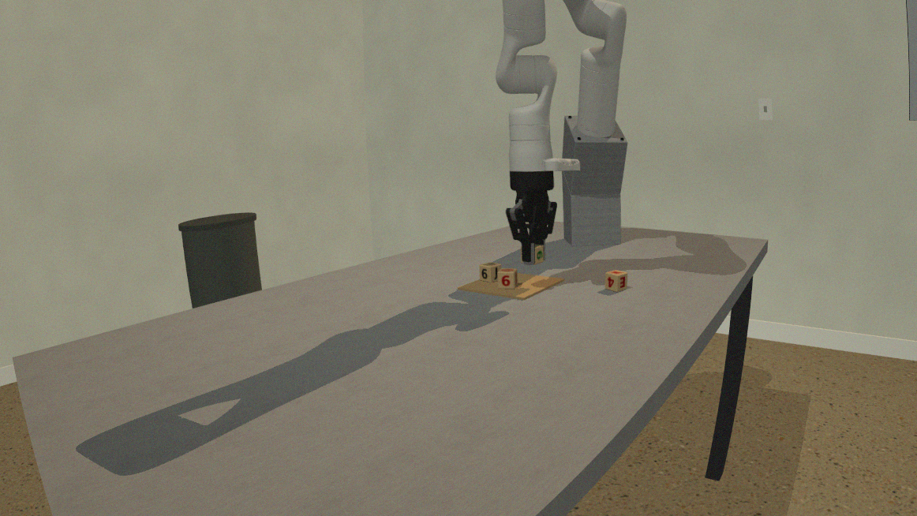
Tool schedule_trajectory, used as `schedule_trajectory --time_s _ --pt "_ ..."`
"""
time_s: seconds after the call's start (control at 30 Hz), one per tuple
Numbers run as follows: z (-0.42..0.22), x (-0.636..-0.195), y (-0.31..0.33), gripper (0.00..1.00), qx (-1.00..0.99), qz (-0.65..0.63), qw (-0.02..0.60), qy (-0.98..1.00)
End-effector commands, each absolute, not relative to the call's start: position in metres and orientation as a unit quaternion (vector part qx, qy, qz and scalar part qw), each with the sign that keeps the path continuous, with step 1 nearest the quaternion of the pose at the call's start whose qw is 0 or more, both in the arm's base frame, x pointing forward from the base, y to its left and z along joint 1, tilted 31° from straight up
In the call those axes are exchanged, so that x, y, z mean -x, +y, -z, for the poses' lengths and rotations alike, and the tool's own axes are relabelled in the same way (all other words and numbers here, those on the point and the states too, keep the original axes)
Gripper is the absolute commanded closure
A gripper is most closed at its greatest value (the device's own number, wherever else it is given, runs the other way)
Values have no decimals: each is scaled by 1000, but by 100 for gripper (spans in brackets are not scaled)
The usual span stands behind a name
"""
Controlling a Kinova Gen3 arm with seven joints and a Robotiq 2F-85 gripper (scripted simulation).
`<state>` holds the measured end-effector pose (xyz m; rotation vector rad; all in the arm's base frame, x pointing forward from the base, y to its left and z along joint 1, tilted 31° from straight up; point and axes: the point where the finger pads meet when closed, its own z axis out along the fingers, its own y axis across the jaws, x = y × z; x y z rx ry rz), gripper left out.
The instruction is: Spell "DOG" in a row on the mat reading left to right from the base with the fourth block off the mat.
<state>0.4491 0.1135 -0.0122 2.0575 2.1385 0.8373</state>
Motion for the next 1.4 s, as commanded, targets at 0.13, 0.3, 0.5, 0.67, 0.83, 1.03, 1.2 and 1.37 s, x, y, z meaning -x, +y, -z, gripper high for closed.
schedule_trajectory --time_s 0.13,0.3,0.5,0.67,0.83,1.03,1.2,1.37 --pt "41 -457 128 74 -662 -270 26 699" --pt "45 -459 130 74 -662 -270 26 699" --pt "46 -458 130 74 -662 -269 25 699" --pt "46 -458 130 74 -662 -269 25 699" --pt "46 -458 130 74 -662 -269 25 699" --pt "46 -458 130 74 -662 -269 25 699" --pt "46 -458 130 74 -662 -269 25 699" --pt "46 -458 130 74 -662 -269 25 699"
